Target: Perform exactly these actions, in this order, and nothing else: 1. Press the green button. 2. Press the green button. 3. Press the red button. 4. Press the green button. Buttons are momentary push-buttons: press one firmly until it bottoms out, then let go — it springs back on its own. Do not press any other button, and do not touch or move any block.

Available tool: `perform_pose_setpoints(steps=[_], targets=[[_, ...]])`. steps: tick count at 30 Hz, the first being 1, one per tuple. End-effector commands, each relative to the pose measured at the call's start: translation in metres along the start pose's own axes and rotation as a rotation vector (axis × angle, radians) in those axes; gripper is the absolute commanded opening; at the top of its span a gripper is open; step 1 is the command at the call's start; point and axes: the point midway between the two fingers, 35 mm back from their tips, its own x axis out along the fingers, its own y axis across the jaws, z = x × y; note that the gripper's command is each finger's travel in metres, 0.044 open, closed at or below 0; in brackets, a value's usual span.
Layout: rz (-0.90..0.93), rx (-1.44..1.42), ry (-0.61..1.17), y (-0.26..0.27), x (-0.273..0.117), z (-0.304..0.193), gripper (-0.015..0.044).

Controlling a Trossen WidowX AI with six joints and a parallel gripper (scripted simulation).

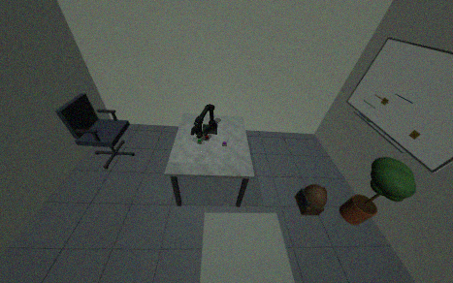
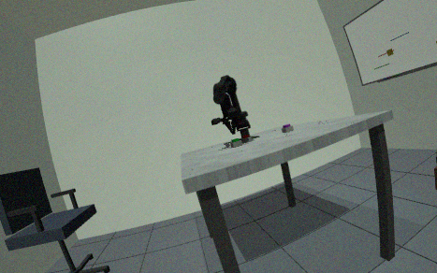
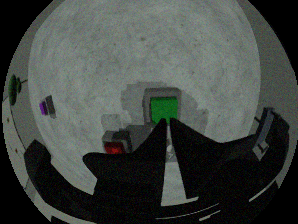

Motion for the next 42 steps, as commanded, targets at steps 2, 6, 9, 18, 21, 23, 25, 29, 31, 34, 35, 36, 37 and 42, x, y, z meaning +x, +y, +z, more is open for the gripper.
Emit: perform_pose_setpoints(steps=[2,6,9,18,21,23,25,29,31,34,35,36,37,42], targets=[[-0.001,0.005,0.008,0.0,0.009,-0.001,0.002],[-0.001,0.005,0.008,0.0,0.015,-0.001,0.002],[-0.001,0.005,0.008,0.0,0.02,-0.001,0.002],[-0.001,0.005,0.008,0.0,0.033,-0.002,0.002],[-0.001,0.005,0.008,0.0,0.033,-0.002,0.002],[-0.001,0.005,0.008,0.0,0.033,-0.002,0.002],[-0.001,0.005,0.008,0.0,0.033,-0.002,0.002],[-0.001,0.005,0.008,0.0,0.033,-0.002,0.002],[-0.001,0.005,0.008,0.0,0.033,-0.002,0.002],[-0.001,0.005,0.008,0.0,0.033,-0.002,0.002],[-0.001,0.005,0.008,0.0,0.033,-0.002,0.002],[-0.001,0.005,0.008,0.0,0.033,-0.002,0.002],[-0.001,0.005,0.008,0.0,0.033,-0.002,0.002],[-0.001,0.004,0.005,0.0,0.01,-0.001,0.002]])
